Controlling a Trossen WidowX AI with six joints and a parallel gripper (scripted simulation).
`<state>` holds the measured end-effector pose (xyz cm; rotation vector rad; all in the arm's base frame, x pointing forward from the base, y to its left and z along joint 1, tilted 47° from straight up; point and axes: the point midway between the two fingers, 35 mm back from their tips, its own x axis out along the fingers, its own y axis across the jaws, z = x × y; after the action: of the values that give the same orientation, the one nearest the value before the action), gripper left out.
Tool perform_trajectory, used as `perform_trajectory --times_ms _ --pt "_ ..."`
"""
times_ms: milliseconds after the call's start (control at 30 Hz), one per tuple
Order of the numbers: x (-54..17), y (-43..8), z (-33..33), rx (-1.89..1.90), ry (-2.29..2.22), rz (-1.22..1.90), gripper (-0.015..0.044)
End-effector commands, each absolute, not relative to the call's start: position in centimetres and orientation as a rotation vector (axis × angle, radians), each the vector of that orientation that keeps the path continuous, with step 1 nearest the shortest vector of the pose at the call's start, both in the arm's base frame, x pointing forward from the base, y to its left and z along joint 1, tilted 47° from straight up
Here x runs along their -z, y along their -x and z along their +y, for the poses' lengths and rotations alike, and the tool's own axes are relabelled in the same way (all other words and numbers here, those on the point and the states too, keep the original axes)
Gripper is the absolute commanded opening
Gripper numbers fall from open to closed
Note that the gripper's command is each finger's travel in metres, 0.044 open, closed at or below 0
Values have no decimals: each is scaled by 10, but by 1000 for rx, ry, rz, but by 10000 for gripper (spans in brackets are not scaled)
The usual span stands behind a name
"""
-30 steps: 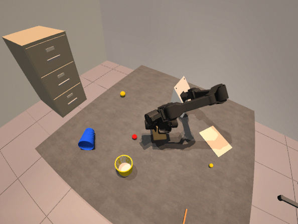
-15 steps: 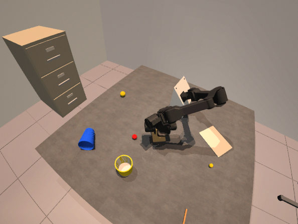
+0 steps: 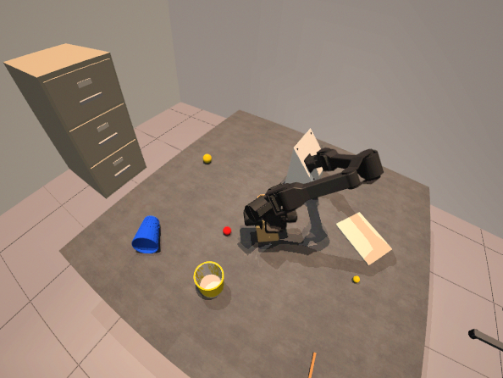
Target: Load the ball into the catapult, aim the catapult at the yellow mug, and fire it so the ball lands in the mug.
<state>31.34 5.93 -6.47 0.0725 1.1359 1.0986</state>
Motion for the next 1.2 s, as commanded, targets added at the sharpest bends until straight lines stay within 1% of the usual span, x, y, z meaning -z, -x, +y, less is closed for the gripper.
perform_trajectory --times_ms 0,33,467,533,600,700,767,833,1067,1167 --pt "64 -314 59 -1099 -72 1135 0" --pt "64 -314 59 -1099 -72 1135 0" --pt "64 -314 59 -1099 -72 1135 341" --pt "58 -315 51 -1096 -70 1136 394" --pt "38 -318 28 -1093 -68 1139 440" --pt "4 -315 -7 -1094 -70 1139 440" --pt "-4 -313 -15 -1096 -72 1138 440" --pt "7 -317 -6 -1084 -74 1134 440" --pt "1 -313 -10 -1091 -74 1136 440" --pt "25 -314 15 -1091 -74 1135 440"
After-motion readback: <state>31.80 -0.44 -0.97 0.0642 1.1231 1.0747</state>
